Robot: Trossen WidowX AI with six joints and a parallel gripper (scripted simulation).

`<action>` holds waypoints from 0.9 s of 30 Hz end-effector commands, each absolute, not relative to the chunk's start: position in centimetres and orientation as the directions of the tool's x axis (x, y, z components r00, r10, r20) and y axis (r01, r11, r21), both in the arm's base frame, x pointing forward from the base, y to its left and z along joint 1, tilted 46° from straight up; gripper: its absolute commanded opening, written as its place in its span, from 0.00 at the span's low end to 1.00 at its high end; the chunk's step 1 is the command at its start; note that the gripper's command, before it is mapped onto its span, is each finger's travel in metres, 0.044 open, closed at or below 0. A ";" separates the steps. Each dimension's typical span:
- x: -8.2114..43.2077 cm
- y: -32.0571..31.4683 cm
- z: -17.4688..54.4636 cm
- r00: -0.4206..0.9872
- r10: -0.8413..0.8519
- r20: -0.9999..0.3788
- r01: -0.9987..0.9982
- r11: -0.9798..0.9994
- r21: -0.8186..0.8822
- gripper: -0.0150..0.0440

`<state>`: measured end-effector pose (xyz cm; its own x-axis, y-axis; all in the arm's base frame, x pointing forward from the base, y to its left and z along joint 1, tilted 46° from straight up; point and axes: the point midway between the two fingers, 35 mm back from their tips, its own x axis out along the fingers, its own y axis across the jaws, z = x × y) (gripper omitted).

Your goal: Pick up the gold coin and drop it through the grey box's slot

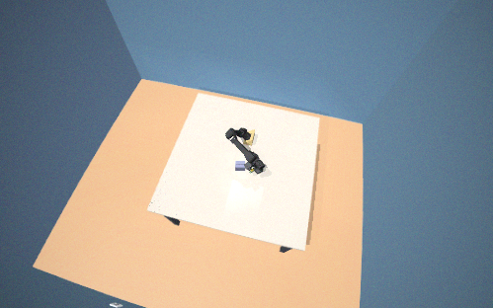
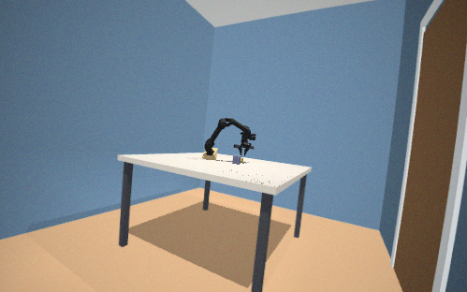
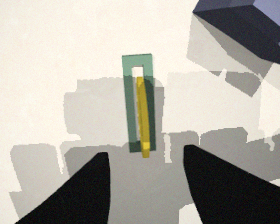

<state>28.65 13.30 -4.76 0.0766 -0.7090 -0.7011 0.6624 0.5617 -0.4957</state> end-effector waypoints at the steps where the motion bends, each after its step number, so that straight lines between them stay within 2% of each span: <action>1: 28.8 12.8 -5.1 0.080 -0.711 -0.698 0.661 0.562 -0.497 0.53; 27: 29.1 9.7 -8.0 0.081 -0.712 -0.697 0.662 0.561 -0.497 0.53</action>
<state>29.21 10.47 -7.45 0.0850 -0.7049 -0.7042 0.6657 0.5660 -0.4862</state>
